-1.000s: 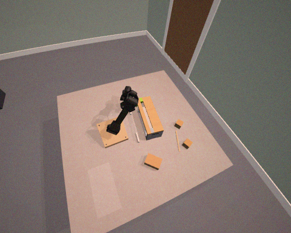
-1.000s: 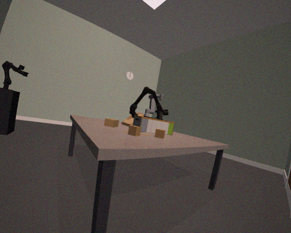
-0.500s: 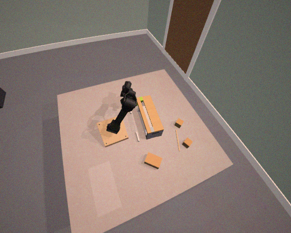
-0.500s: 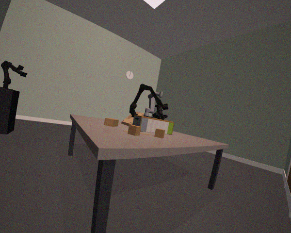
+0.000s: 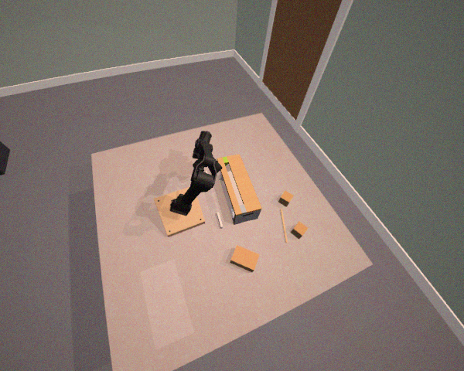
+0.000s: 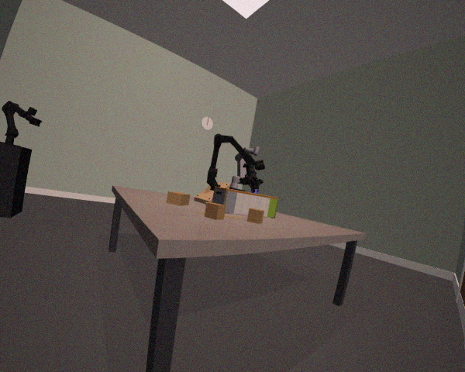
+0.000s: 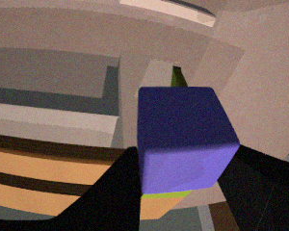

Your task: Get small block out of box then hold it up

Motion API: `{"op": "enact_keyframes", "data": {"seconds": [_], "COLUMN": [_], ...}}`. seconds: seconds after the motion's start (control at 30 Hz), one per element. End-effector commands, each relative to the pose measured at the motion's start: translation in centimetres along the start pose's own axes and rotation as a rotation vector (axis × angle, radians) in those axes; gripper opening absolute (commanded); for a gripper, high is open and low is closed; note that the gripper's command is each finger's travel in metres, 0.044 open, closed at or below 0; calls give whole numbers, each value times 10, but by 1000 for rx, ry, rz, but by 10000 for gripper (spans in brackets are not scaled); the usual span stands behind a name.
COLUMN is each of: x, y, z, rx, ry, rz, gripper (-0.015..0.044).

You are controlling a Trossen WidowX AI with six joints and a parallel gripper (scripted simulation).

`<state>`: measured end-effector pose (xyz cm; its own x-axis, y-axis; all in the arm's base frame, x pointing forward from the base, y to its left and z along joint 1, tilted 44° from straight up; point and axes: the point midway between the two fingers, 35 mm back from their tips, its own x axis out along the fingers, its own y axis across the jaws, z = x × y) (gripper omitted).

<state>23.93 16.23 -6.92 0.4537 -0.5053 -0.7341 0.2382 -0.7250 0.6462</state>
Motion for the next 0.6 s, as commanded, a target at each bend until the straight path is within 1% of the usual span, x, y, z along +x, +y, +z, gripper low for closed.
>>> {"op": "enact_keyframes", "data": {"seconds": [0.0,0.4,0.57], "x": [-9,-39,-41], "y": [6,25,26], "z": [3,8,8], "rx": [-67,-262,-273], "ry": [3,49,52], "rz": [-26,-111,-116], "gripper": [0,0,0]}}
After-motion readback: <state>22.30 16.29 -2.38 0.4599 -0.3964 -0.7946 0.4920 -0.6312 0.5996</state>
